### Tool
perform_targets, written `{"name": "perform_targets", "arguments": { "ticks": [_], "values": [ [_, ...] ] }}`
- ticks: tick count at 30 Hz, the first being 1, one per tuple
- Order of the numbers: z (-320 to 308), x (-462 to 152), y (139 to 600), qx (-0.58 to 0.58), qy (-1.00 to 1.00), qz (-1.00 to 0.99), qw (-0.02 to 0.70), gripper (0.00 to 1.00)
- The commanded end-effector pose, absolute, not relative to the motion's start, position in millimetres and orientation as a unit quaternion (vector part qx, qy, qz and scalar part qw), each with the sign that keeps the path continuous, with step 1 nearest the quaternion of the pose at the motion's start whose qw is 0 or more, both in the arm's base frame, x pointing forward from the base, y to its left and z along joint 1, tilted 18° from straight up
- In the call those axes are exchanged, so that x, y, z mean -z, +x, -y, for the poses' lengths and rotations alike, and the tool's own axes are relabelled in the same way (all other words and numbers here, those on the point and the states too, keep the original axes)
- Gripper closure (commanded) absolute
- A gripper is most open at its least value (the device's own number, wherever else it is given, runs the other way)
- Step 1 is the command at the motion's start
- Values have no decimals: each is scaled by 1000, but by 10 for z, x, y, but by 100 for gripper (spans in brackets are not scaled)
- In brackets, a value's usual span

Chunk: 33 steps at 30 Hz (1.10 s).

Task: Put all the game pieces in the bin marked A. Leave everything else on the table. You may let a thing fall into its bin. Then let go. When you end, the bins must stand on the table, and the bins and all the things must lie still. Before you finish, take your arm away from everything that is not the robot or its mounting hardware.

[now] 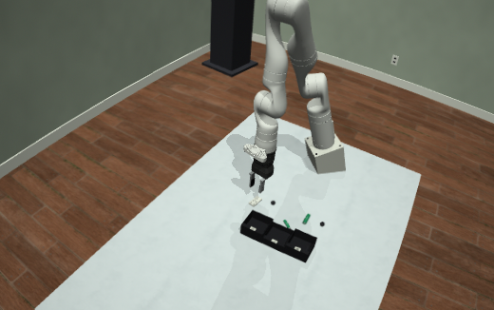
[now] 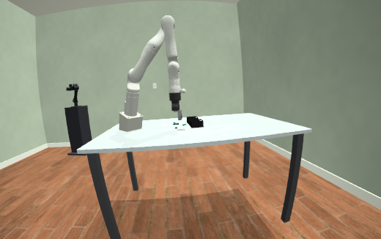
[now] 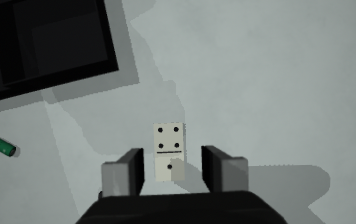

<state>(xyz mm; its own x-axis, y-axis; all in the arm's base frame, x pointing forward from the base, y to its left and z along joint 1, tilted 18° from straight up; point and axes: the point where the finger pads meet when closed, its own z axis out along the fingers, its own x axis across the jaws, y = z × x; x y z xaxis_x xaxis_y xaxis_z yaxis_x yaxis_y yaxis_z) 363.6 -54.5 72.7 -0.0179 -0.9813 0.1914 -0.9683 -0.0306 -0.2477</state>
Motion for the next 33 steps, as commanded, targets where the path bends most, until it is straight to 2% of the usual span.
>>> {"name": "perform_targets", "arguments": {
  "ticks": [1, 33],
  "values": [
    [523, -727, 3640, 157, -702, -694, 21, 21],
    [530, -689, 3652, 157, -702, -694, 21, 21]
  ]
}}
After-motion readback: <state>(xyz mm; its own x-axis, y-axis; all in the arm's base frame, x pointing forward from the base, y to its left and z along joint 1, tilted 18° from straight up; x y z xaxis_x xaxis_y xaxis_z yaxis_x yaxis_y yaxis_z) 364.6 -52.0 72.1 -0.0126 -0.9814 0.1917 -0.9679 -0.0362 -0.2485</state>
